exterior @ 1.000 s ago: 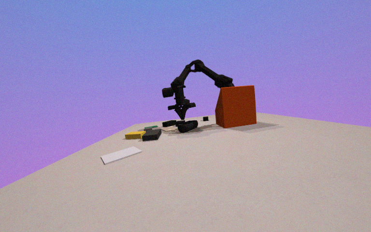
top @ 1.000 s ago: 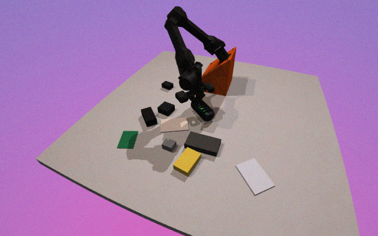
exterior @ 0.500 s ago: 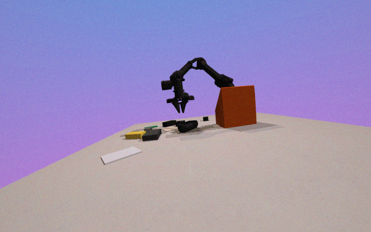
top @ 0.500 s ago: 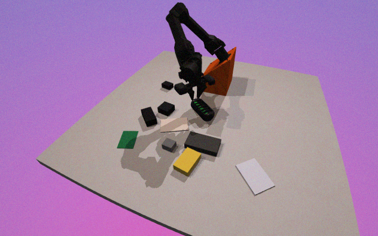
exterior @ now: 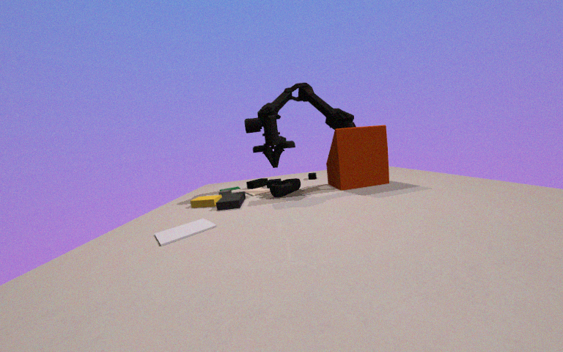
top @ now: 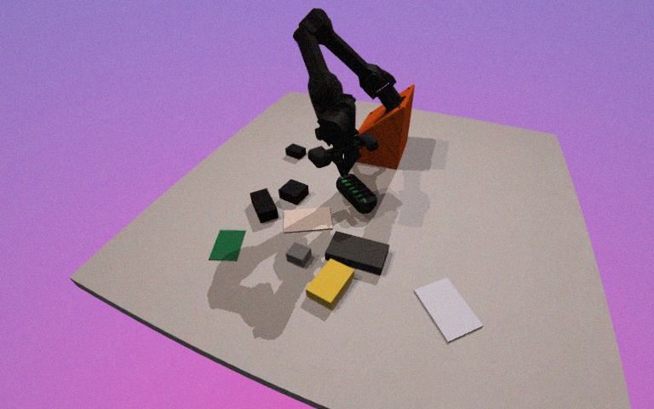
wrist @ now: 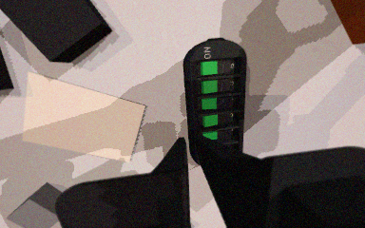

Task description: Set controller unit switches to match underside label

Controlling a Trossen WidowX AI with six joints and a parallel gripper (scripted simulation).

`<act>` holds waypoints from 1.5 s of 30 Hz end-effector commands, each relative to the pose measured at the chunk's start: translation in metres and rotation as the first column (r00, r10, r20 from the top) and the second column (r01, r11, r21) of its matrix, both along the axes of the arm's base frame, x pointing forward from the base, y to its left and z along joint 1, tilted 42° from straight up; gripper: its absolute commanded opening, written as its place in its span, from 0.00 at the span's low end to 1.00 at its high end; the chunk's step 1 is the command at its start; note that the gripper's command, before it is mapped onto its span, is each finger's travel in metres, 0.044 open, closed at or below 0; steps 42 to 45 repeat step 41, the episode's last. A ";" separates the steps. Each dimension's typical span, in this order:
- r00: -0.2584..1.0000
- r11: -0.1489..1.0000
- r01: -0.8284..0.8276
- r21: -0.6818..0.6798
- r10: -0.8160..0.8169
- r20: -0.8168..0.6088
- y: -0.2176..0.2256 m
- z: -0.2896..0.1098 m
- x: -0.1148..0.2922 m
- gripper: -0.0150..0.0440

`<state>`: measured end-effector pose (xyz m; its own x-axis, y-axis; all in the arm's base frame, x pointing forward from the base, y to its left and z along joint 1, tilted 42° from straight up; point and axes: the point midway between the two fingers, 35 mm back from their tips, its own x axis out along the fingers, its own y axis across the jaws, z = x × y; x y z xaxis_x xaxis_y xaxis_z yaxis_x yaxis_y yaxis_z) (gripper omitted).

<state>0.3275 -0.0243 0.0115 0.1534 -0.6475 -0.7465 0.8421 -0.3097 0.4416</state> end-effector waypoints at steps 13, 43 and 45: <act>1.000 1.000 0.000 0.000 0.000 0.000 0.000 0.000 0.000 0.97; 1.000 1.000 0.000 0.003 0.000 0.000 0.052 0.059 -0.012 0.25; 1.000 1.000 0.000 0.003 0.000 0.000 0.052 0.059 -0.012 0.25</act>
